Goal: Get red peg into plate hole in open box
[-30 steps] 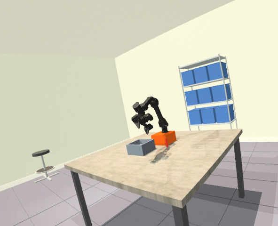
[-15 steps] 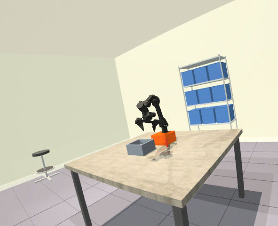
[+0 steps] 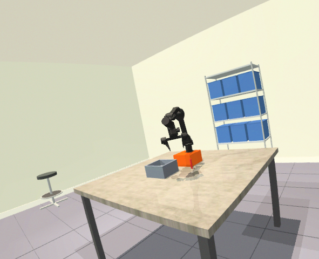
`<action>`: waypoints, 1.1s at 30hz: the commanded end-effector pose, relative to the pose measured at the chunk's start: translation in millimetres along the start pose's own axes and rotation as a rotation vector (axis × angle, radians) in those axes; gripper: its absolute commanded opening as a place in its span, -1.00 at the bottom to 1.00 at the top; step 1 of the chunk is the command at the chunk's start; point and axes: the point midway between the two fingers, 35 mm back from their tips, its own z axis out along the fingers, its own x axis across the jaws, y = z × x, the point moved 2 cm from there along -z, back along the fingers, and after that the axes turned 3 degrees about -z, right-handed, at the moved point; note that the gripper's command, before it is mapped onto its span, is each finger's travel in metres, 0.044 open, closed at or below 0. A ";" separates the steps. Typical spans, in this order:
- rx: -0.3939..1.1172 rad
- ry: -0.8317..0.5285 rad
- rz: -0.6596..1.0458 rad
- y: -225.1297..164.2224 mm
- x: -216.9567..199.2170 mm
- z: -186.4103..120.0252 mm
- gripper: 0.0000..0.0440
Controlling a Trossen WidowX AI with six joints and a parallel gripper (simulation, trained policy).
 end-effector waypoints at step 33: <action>0.543 -0.209 1.043 -122.7 101.5 -34.9 1.00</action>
